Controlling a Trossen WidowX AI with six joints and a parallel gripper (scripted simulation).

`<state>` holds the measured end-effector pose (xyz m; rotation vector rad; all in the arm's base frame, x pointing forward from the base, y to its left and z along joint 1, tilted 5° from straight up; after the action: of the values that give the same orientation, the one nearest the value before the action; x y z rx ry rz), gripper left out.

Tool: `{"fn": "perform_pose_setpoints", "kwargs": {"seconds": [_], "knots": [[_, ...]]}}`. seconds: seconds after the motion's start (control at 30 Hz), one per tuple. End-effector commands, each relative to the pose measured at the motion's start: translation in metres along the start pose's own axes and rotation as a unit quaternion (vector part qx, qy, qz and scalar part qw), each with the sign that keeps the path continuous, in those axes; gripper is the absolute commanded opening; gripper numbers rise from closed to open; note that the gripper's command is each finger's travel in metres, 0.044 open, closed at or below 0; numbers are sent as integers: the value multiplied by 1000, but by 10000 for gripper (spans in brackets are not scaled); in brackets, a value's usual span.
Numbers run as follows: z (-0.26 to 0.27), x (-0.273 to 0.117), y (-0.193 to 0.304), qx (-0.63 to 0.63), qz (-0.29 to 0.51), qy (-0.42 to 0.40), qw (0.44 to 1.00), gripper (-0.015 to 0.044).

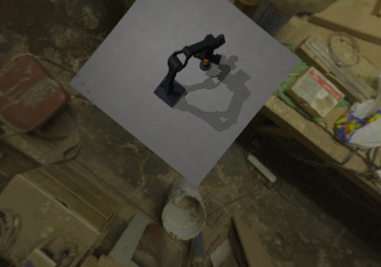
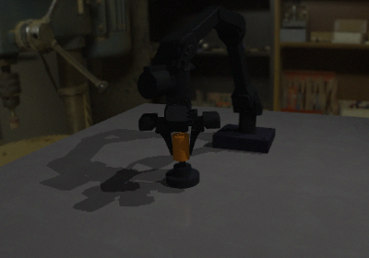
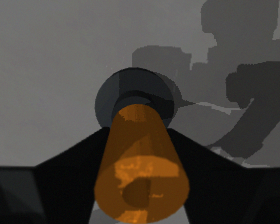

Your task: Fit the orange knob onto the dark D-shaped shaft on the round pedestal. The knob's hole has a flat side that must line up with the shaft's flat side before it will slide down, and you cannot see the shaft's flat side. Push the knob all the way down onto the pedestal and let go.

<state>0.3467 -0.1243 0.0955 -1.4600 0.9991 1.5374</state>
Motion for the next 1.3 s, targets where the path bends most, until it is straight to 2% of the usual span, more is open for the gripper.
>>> {"fn": "perform_pose_setpoints", "kwargs": {"seconds": [0.0,1.07,1.27], "knots": [[2,-3,3,-51,0,2,999,0],[0,-1,0,-51,0,2,999,0],[-2,-3,-2,-134,0,2,991,0]]}}
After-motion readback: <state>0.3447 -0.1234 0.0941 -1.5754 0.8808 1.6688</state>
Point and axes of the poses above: the point midway between the two fingers, 35 mm back from their tips, its own x axis out along the fingers, its own z axis across the jaws, y = z × x, the point moved 4 cm from there along -x, back along the fingers, and after that the axes turned 7 degrees about -x, right-handed, at the moved point
